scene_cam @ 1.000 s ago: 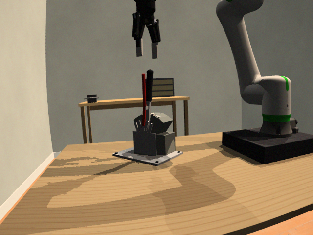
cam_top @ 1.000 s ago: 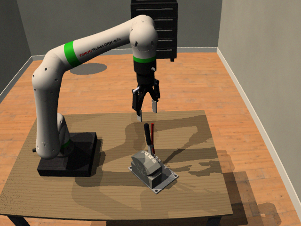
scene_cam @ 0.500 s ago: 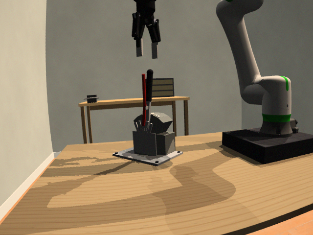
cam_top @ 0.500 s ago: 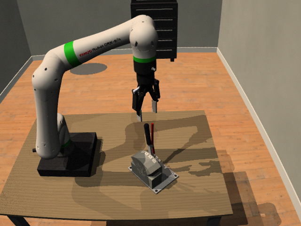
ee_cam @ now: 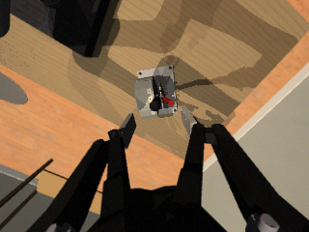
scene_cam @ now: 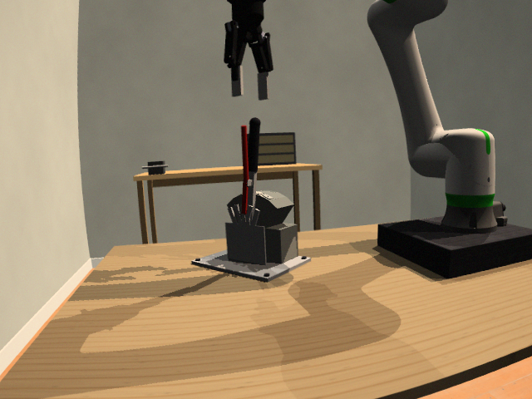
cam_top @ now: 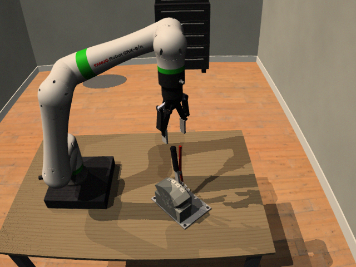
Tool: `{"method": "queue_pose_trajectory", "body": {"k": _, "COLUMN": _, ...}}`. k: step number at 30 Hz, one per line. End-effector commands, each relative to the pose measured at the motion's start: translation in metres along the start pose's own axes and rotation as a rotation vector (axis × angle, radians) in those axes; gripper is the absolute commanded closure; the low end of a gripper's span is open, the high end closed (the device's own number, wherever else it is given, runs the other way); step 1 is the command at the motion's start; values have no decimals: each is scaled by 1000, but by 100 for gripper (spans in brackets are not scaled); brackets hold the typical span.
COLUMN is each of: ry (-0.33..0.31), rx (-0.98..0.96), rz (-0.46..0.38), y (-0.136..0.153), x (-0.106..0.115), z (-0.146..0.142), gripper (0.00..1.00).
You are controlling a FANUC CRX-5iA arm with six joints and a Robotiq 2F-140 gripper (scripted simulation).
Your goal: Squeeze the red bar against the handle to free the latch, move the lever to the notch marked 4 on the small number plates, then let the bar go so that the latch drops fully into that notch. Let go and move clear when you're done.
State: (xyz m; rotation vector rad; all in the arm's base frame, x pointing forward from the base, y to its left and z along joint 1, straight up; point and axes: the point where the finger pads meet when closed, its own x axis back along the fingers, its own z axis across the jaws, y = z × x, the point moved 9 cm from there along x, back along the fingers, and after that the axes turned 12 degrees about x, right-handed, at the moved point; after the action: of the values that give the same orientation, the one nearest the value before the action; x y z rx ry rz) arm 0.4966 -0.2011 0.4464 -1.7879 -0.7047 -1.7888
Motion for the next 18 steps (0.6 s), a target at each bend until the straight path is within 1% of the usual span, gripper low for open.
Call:
{"method": "queue_pose_trajectory", "body": {"k": 1, "ry": 0, "rx": 0, "rz": 0, "y": 0, "x": 0, "z": 0, "gripper": 43}}
{"method": "queue_pose_trajectory", "body": {"k": 18, "ry": 0, "rx": 0, "rz": 0, "y": 0, "x": -9, "z": 0, "gripper": 43}}
